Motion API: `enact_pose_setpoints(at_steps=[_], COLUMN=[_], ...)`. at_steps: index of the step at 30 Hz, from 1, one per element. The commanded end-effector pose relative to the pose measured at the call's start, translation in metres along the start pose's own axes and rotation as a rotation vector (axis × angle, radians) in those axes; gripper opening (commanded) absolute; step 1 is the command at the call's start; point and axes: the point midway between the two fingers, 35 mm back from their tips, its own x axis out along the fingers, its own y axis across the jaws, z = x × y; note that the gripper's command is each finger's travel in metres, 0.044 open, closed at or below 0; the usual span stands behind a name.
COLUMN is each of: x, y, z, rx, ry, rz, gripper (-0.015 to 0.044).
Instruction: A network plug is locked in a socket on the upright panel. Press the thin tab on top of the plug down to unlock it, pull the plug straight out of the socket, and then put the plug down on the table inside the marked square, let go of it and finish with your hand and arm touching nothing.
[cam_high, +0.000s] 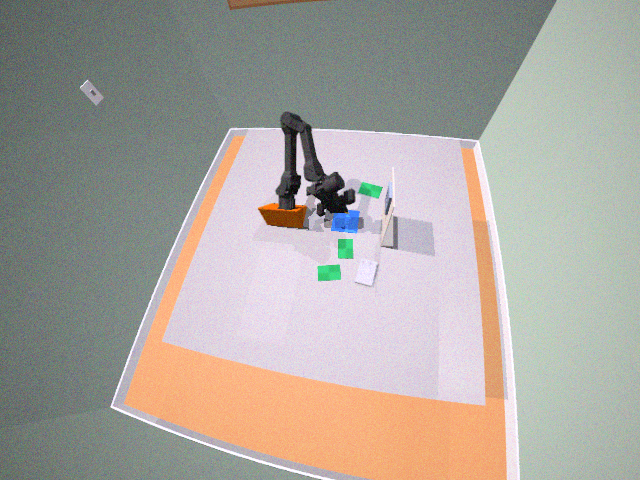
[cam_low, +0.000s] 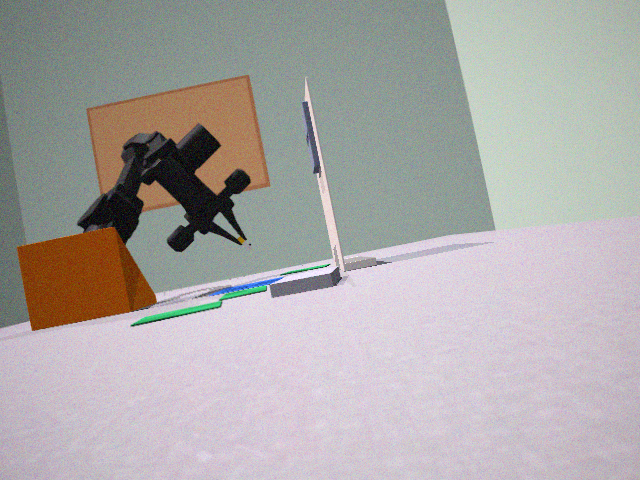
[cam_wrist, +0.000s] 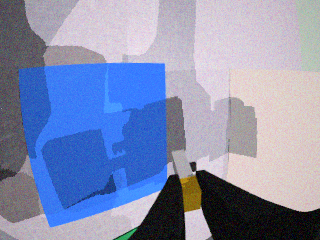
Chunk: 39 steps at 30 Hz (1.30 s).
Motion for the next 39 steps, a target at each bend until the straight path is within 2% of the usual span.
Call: enact_pose_setpoints(at_steps=[1,39], x=[0.003,0.030], y=[0.002,0.019], z=[0.000,-0.004], rx=[-0.001,-0.002], ry=[-0.008,-0.002], rz=[0.007,0.014], gripper=[0.0000,0.0000])
